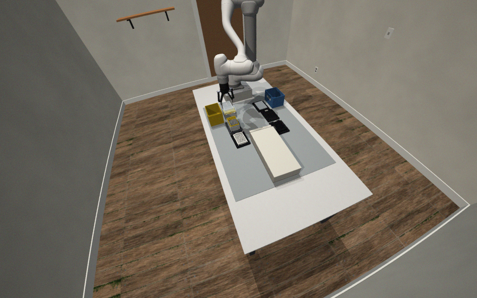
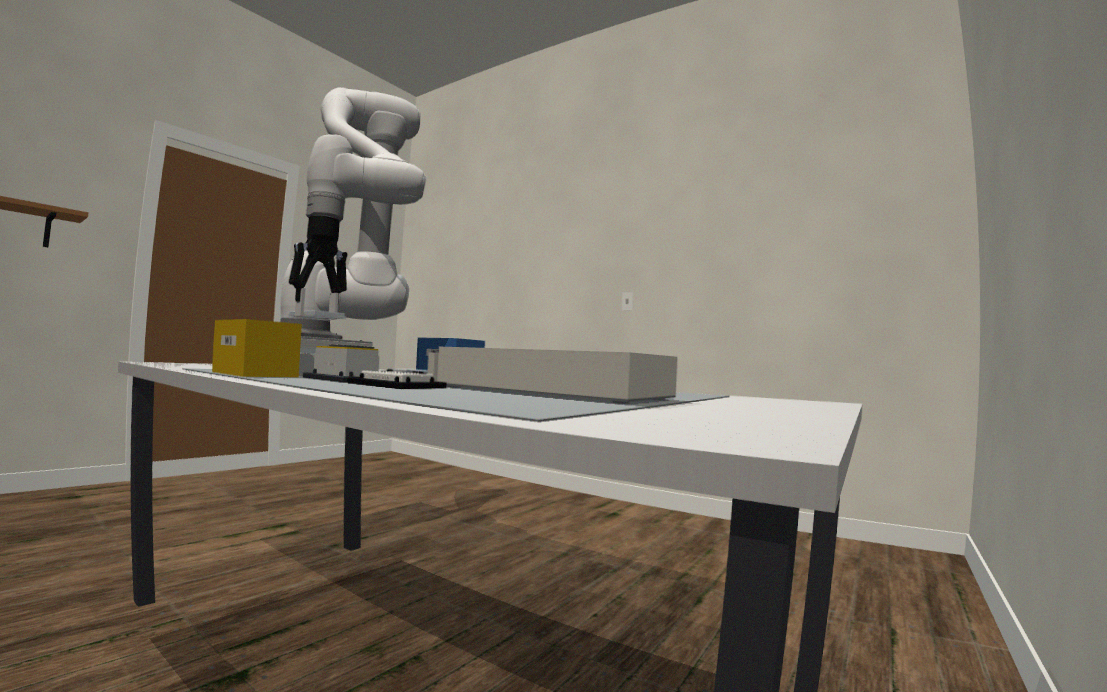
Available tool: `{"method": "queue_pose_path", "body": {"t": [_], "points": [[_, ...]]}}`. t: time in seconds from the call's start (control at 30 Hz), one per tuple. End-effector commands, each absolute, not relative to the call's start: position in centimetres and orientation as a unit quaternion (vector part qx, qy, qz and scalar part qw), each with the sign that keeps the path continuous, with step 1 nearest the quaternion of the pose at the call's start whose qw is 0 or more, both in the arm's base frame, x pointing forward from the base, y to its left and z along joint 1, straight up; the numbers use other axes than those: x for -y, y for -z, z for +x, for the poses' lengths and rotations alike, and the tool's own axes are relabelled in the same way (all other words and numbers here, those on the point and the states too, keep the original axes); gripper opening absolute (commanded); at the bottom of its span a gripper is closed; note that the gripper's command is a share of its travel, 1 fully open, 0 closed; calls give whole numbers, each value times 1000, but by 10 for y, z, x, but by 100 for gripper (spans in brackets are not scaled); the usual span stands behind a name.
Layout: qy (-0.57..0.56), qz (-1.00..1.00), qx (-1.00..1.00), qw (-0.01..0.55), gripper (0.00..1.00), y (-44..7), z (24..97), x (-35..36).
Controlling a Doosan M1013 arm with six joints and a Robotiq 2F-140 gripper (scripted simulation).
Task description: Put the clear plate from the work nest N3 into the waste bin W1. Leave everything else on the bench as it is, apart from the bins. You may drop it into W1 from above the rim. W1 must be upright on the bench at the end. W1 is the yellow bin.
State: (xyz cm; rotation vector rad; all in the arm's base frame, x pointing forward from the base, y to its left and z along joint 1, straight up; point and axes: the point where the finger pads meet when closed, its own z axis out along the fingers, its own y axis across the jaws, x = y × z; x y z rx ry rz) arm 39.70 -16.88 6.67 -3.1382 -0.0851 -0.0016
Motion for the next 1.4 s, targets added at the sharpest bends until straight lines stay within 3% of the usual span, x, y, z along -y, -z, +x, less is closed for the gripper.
{"method": "queue_pose_path", "body": {"t": [0.0, 1.37], "points": [[1, -1000, 27, 1, 10, -67, 395, 176], [1, -1000, 27, 1, 10, -66, 368, 271]]}}
